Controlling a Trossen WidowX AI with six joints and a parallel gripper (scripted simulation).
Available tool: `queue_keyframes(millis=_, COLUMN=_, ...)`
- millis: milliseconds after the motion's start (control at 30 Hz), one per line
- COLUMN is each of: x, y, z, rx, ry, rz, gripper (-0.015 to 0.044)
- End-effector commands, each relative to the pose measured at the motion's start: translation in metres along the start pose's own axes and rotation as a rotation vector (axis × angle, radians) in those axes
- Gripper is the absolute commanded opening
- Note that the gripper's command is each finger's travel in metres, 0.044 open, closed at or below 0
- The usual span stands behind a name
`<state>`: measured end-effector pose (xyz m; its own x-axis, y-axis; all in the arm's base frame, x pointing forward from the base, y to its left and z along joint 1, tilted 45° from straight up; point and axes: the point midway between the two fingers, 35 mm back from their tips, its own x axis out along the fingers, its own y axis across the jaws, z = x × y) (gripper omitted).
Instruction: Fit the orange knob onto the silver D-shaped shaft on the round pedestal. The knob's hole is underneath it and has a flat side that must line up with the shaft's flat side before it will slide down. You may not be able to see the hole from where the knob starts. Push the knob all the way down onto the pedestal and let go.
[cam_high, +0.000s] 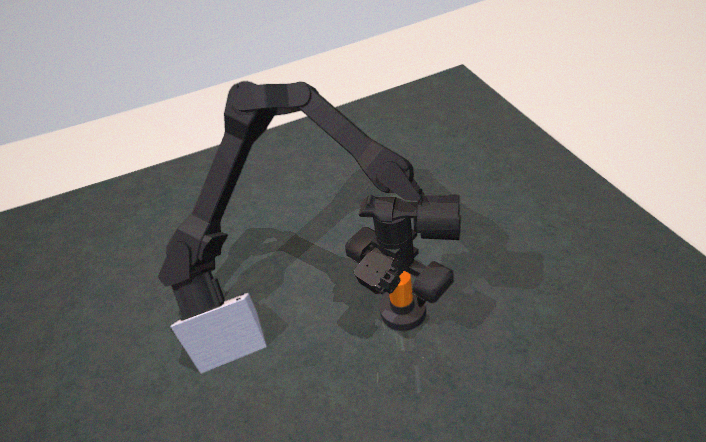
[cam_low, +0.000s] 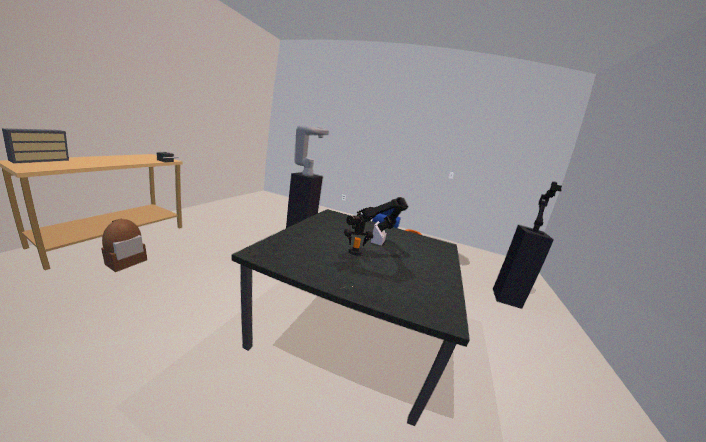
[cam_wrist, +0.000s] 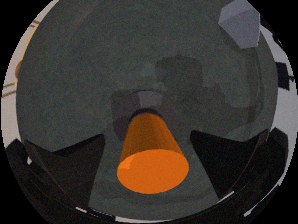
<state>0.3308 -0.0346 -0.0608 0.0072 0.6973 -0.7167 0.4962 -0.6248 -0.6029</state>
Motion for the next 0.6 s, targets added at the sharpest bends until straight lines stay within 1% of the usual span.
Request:
queue_keyframes(millis=0, x=0.000, y=0.000, z=0.000, rx=-0.001, ry=0.000, rz=0.000, gripper=0.0440)
queue_keyframes(millis=67, x=-0.010, y=0.001, z=-0.001, rx=-0.001, ry=0.000, rz=0.001, gripper=0.0440)
queue_keyframes(millis=200, x=-0.072, y=0.003, z=-0.001, rx=0.001, ry=-0.003, rz=0.005, gripper=0.0440)
queue_keyframes(millis=267, x=-0.093, y=0.001, z=0.001, rx=0.001, ry=-0.003, rz=0.003, gripper=0.0440)
queue_keyframes(millis=567, x=-0.096, y=0.005, z=-0.001, rx=0.001, ry=-0.003, rz=0.003, gripper=0.0440)
